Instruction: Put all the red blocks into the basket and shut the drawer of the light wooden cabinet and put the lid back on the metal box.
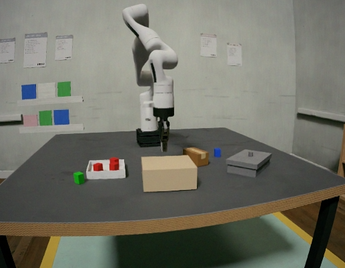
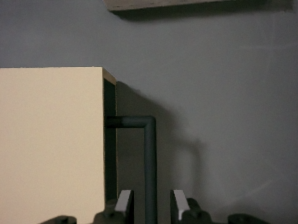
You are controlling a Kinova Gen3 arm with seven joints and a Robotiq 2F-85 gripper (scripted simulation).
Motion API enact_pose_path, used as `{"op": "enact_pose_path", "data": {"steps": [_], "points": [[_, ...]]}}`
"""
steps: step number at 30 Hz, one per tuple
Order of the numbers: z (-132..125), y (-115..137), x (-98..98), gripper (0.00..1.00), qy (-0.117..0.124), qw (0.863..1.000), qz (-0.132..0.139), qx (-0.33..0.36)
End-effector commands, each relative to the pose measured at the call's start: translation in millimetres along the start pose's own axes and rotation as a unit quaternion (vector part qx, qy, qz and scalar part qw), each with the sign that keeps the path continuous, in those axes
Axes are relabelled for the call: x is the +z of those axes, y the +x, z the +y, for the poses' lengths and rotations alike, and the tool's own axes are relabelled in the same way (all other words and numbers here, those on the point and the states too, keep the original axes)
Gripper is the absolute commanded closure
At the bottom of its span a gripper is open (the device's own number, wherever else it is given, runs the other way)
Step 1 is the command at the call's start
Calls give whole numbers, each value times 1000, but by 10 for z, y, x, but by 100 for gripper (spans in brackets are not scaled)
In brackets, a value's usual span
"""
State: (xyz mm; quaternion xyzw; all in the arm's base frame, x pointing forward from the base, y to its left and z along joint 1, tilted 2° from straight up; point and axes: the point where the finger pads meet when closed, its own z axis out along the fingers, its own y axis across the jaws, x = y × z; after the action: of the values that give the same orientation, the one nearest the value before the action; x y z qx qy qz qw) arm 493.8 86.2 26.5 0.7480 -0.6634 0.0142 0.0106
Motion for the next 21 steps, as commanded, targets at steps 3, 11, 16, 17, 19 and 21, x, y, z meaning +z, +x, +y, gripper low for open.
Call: {"op": "enact_pose_path", "data": {"steps": [3,11,16,17,19,21], "points": [[-9,-1,93,70,1,1000,0,0],[-9,-1,144,70,1,1000,0,0],[-9,-1,153,70,1,1000,0,0],[-9,-1,153,70,1,1000,0,0],[-9,-1,153,70,1,1000,0,0],[-9,-1,153,70,1,1000,0,0]]}}
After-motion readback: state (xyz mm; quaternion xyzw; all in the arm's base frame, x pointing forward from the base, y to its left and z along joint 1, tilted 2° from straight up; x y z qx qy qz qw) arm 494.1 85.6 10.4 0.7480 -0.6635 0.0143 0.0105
